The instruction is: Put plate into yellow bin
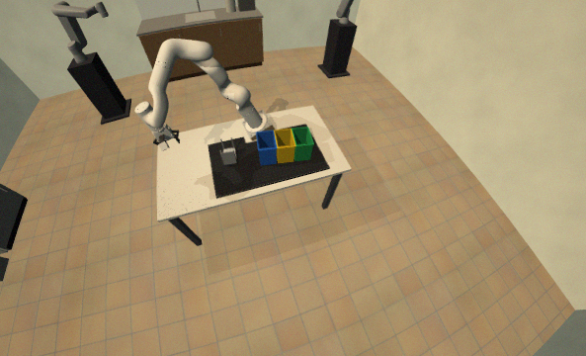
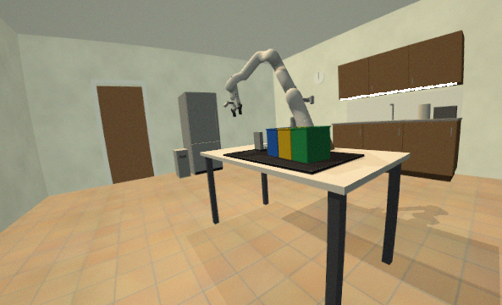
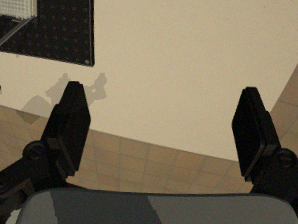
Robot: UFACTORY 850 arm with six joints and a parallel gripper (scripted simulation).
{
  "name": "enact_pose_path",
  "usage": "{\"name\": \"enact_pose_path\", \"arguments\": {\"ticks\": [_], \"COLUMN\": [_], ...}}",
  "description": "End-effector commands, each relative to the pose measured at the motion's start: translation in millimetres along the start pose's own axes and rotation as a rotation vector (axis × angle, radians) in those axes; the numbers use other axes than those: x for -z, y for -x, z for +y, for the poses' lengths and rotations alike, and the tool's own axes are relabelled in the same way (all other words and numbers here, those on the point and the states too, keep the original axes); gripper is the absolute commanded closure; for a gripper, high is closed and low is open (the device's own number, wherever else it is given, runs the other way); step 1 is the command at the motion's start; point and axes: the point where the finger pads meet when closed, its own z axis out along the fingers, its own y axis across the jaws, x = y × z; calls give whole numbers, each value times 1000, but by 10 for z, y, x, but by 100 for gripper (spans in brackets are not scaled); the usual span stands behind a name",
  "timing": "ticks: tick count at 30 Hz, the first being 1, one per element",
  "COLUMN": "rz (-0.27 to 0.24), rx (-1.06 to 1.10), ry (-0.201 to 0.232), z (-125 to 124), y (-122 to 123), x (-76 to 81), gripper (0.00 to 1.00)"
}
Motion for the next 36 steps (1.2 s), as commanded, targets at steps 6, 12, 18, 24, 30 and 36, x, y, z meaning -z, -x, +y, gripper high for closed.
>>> {"name": "enact_pose_path", "arguments": {"ticks": [6, 12, 18, 24, 30, 36], "rz": [-17, -26, -34, -40, -40, -44], "rx": [-29, -49, -68, -87, -87, -104], "ry": [12, 20, 30, 40, 40, 52], "z": [-370, -550, -729, -908, -1085, -1308], "y": [-127, -173, -211, -242, -267, -285], "x": [-77, -123, -170, -218, -268, -334], "gripper": [0, 0, 0, 0, 0, 0]}}
